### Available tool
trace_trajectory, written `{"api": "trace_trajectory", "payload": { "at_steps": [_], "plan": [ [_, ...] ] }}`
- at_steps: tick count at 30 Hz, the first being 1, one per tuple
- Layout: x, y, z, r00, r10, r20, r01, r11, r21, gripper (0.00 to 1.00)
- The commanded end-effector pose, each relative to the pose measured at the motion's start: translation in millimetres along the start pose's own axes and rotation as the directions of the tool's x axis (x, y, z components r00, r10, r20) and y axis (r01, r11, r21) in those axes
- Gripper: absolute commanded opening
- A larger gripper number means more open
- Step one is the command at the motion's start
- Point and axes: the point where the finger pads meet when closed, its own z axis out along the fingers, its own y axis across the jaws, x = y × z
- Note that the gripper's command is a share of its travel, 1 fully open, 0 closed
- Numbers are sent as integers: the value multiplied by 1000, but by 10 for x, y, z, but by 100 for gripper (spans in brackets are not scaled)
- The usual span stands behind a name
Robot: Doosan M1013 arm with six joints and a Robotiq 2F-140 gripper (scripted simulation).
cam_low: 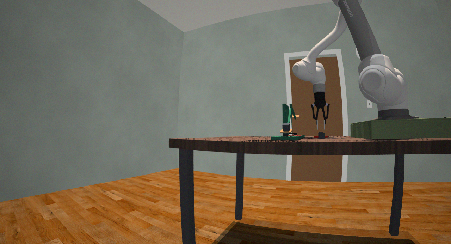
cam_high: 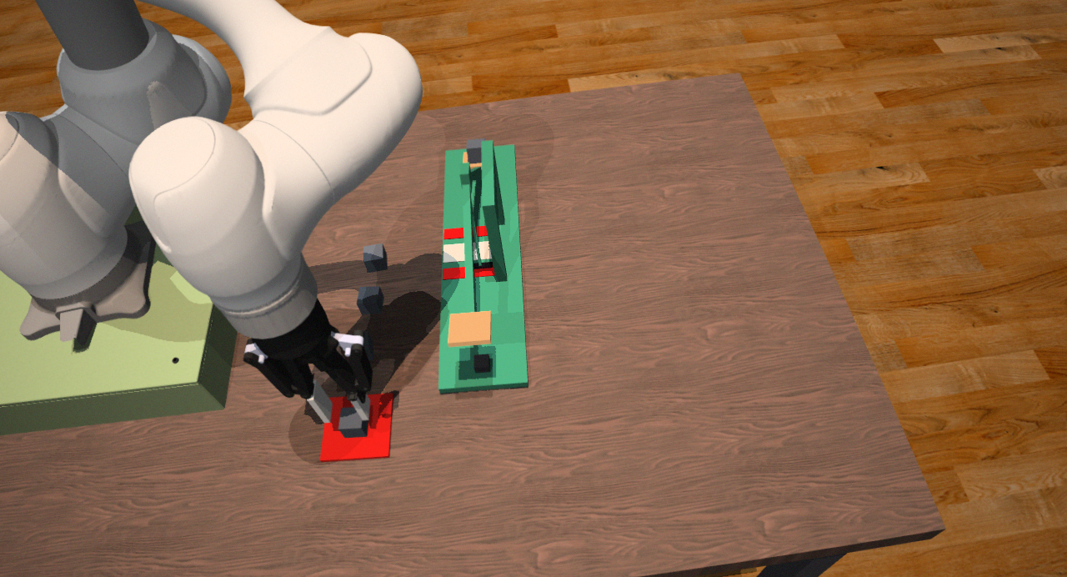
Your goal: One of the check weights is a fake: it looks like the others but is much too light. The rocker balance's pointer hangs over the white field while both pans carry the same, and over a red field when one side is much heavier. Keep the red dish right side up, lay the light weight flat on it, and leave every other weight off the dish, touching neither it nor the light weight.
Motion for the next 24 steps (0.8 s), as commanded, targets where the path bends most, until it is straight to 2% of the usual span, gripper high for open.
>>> {"api": "trace_trajectory", "payload": {
  "at_steps": [1, 3, 10, 15, 16, 24],
  "plan": [
    [-1, 0, -226, 1000, 0, 0, 0, 1000, 0, 35],
    [-1, 0, -226, 1000, 0, 0, 0, 1000, 0, 35],
    [-1, 0, -500, 1000, 0, 0, 0, 1000, 0, 35],
    [-1, 0, -536, 1000, 0, 0, 0, 1000, 0, 35],
    [-1, 0, -536, 1000, 0, 0, 0, 1000, 0, 100],
    [-1, 0, -536, 1000, 0, 0, 0, 1000, 0, 100]
  ]
}}
